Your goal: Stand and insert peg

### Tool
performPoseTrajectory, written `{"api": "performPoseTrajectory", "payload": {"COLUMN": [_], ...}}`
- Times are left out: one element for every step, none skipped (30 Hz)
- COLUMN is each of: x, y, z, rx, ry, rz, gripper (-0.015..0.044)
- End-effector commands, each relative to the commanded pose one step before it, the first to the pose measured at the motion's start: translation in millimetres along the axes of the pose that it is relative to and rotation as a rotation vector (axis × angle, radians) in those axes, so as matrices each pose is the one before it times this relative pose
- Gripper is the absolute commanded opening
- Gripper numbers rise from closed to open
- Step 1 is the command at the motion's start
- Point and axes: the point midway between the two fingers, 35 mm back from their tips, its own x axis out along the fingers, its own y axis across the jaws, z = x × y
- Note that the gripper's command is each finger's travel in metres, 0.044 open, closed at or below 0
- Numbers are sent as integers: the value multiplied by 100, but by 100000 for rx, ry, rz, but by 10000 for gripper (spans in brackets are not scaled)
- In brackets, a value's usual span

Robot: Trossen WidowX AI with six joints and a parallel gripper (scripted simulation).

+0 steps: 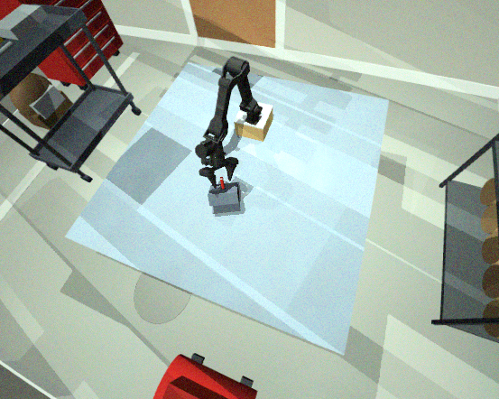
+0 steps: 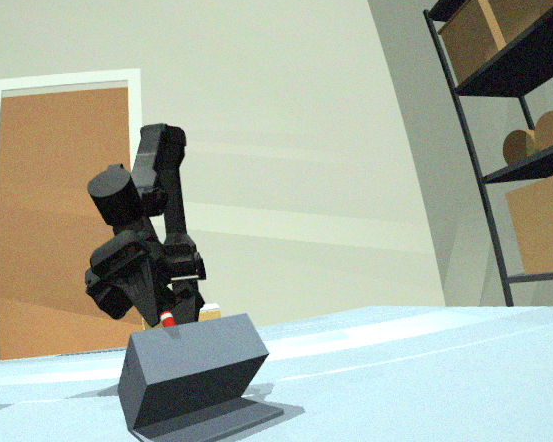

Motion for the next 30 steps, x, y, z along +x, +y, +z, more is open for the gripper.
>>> {"api": "performPoseTrajectory", "payload": {"x": [-600,-135,-136,-136,-136,-136,-136,-136,-136,-136,-136,-136,-139,-139,-139,-139,-139,-139,-139,-139,-139,-139,-139,-139,-139,-140,-140,-140,-140,-140], "y": [123,21,21,20,20,20,19,19,18,18,17,17,17,16,16,15,14,14,13,13,12,11,11,10,9,8,8,7,6,5], "z": [-82,6,6,5,5,5,5,5,6,6,6,6,6,6,6,6,6,6,6,6,6,6,6,7,6,7,7,7,7,7], "rx": [-694,13,13,13,13,14,14,14,14,14,14,14,14,15,15,15,15,15,15,15,15,15,15,16,16,16,16,16,16,16], "ry": [379,-21,-21,-21,-20,-20,-20,-20,-20,-20,-20,-19,-20,-20,-19,-19,-19,-19,-19,-19,-18,-18,-18,-18,-18,-18,-17,-17,-17,-17], "rz": [173,-2,-2,-2,-2,-2,-2,-2,-2,-2,-2,-1,-1,-1,-1,-1,-1,-1,-1,-1,0,0,0,0,0,0,0,0,1,1], "gripper": [440,440,440,440,440,440,440,440,440,440,440,440,440,440,440,440,440,440,440,440,440,440,440,440,440,440,440,440,440,440]}}
